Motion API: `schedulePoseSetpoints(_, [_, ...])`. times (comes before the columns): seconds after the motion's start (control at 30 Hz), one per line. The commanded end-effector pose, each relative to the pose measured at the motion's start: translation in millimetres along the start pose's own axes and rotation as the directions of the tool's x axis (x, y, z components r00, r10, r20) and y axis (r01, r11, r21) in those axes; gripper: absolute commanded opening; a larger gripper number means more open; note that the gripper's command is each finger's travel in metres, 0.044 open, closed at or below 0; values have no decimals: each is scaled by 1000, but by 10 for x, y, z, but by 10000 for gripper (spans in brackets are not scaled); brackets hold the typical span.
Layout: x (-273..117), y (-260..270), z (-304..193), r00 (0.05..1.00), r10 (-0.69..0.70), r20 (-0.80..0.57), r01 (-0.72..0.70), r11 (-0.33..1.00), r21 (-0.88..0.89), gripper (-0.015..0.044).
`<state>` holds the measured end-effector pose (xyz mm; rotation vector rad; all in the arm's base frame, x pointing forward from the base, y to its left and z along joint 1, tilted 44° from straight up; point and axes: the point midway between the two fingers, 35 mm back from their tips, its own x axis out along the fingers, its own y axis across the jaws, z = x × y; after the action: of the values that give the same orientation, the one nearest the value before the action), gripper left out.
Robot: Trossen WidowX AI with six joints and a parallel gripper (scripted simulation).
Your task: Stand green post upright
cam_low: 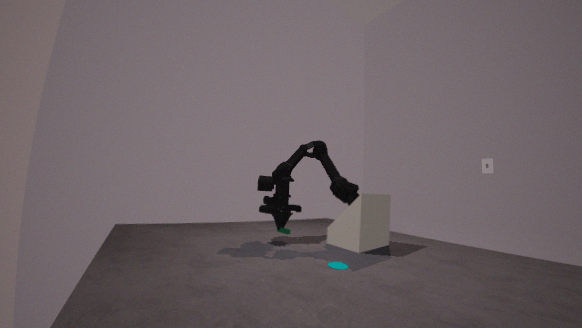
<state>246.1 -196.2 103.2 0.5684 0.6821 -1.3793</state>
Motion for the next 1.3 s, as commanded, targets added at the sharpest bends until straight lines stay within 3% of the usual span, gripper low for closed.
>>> schedulePoseSetpoints(0.0, [-148,11,7,1000,0,2,0,1000,7,23])
schedulePoseSetpoints(0.83, [-824,-61,4,1000,1,8,-1,1000,1,23])
schedulePoseSetpoints(1.27, [-835,197,-299,1000,16,-26,-23,958,-286,23])
